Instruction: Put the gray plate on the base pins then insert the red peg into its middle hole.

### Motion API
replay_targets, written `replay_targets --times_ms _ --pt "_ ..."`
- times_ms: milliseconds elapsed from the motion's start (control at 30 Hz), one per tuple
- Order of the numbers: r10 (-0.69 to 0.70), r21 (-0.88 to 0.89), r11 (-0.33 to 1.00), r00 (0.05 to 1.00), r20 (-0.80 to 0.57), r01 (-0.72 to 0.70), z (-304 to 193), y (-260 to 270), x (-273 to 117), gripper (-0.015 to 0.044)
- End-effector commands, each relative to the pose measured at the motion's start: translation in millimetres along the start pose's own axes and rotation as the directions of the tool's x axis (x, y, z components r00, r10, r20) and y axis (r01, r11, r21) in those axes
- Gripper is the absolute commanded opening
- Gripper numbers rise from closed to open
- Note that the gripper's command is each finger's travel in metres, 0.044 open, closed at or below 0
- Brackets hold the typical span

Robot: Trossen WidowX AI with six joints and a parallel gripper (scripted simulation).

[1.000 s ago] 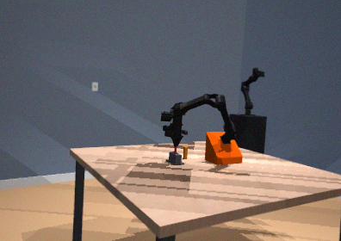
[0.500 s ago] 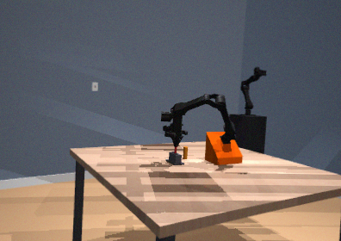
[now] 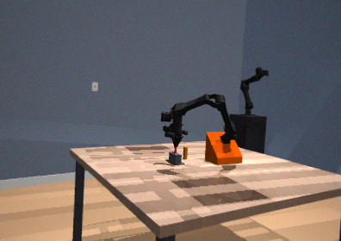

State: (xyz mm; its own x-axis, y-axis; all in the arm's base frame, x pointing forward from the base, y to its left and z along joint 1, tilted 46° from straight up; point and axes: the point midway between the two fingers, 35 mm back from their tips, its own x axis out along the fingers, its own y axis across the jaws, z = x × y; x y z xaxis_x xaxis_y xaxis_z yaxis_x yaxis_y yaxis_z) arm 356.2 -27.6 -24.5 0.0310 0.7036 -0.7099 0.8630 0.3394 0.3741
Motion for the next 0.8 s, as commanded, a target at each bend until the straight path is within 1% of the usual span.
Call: replay_targets --times_ms 0,100,767 --pt "0.000 0.000 1.000 1.000 0.000 0.000 -0.1 -0.1 0.0 0.0079" --pt "0.000 0.000 1.000 1.000 0.000 0.000 -0.1 -0.1 0.0 0.0150" --pt "0.004 0.005 1.000 1.000 -0.005 -0.004 0.5 -1.2 -7.3 0.0150"
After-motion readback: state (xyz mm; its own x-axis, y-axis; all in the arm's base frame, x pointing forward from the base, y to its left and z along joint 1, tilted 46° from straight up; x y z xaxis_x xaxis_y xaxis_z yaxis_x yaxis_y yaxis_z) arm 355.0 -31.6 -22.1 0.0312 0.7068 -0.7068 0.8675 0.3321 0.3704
